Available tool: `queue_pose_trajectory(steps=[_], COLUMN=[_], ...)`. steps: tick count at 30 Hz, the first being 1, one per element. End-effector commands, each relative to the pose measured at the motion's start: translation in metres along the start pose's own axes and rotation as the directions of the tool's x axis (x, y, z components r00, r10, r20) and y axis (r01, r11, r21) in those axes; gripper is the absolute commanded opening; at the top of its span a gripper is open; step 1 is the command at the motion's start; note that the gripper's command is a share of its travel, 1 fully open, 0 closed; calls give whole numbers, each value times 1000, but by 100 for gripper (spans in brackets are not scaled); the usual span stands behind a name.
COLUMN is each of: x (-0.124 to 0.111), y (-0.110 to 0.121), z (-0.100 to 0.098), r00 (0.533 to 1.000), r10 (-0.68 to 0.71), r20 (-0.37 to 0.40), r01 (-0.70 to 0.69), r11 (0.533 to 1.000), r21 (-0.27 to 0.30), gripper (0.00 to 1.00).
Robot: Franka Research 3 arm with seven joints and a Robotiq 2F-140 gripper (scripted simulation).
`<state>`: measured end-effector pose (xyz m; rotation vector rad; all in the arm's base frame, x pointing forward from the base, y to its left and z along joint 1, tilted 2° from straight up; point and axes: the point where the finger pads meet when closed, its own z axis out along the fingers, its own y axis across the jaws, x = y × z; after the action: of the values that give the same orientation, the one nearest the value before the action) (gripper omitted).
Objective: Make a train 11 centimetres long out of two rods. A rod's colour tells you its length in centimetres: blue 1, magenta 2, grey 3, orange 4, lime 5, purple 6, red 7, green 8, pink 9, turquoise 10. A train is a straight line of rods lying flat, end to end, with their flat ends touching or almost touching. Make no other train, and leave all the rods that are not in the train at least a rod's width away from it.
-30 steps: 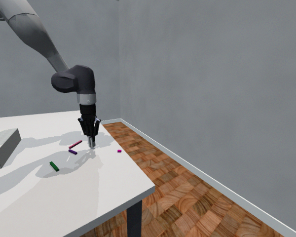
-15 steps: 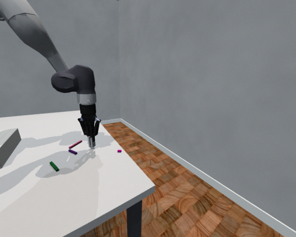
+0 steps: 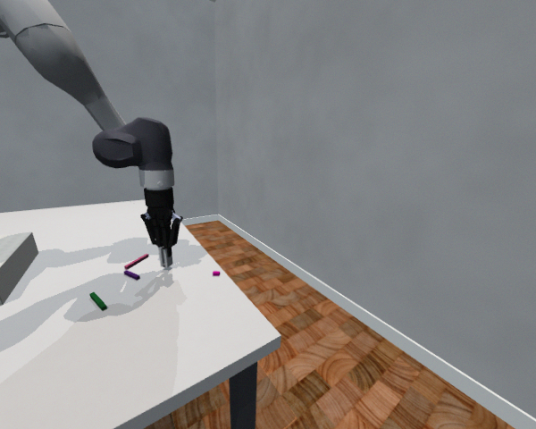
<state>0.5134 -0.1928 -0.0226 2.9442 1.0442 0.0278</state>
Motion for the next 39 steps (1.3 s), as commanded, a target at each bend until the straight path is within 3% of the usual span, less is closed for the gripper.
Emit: queue_pose_trajectory(steps=[1,26,39], x=[0,0,0], y=[0,0,0], z=[0,0,10], r00=[1000,1000,1000], r10=[-6,-6,-6], r20=[-2,-2,-2], r01=[6,6,6], r11=[1000,1000,1000], r21=[-3,-3,-3], gripper=[12,12,12])
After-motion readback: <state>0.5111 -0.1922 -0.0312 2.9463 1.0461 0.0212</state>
